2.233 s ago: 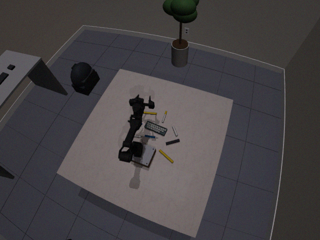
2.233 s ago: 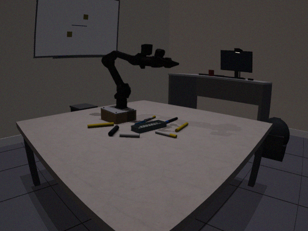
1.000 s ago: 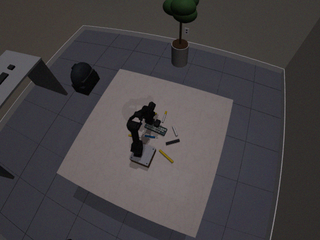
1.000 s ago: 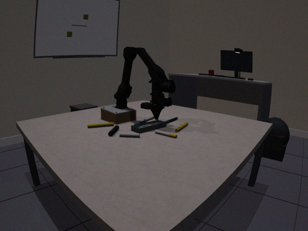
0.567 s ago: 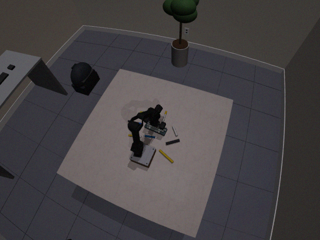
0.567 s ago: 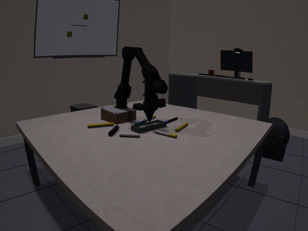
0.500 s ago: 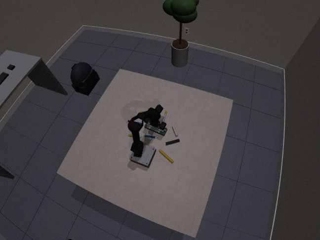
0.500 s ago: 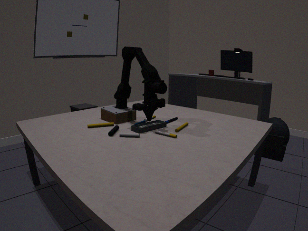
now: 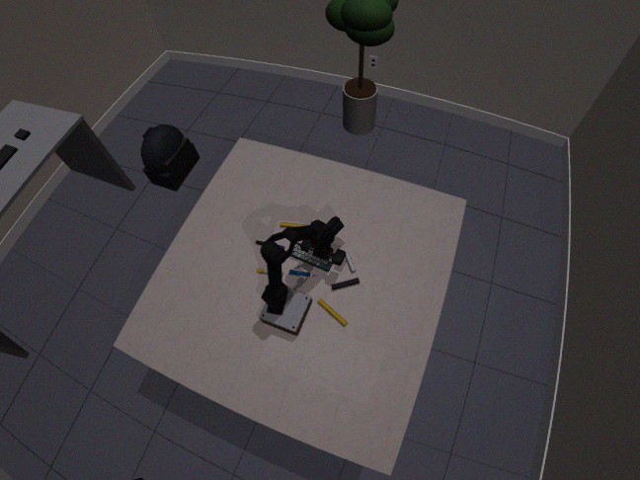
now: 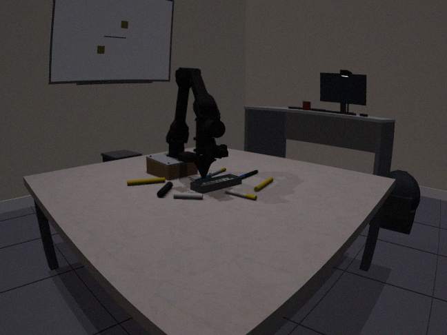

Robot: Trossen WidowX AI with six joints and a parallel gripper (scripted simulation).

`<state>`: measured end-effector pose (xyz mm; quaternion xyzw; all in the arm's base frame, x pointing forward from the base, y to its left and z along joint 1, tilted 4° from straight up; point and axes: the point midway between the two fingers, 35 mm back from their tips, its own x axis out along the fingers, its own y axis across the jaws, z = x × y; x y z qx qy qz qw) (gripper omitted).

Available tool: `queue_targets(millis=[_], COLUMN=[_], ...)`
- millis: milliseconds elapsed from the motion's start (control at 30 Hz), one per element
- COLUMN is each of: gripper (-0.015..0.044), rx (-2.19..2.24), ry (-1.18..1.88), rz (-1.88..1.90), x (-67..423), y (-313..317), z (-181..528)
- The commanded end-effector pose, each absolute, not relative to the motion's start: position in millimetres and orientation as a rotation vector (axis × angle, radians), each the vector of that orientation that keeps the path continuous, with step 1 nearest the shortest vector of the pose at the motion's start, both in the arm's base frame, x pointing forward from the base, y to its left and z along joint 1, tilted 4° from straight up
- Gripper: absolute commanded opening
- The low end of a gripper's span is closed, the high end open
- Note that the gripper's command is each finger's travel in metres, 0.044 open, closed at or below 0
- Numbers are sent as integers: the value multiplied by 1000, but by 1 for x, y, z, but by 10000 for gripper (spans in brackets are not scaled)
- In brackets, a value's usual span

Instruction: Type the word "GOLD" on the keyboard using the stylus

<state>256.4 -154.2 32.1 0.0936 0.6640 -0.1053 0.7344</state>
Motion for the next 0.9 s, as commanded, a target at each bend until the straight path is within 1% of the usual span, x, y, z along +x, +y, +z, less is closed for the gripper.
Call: queue_targets(millis=[0,100,500,733,867], gripper=[0,0,0,0,0], rx=[208,210,210,214,215], ry=[1461,1462,1462,1462,1461], rz=[-225,-224,-223,-219,-219], x=[252,236,235,254,256], y=[-147,-123,-119,-54,-48], z=[31,29,28,29,29])
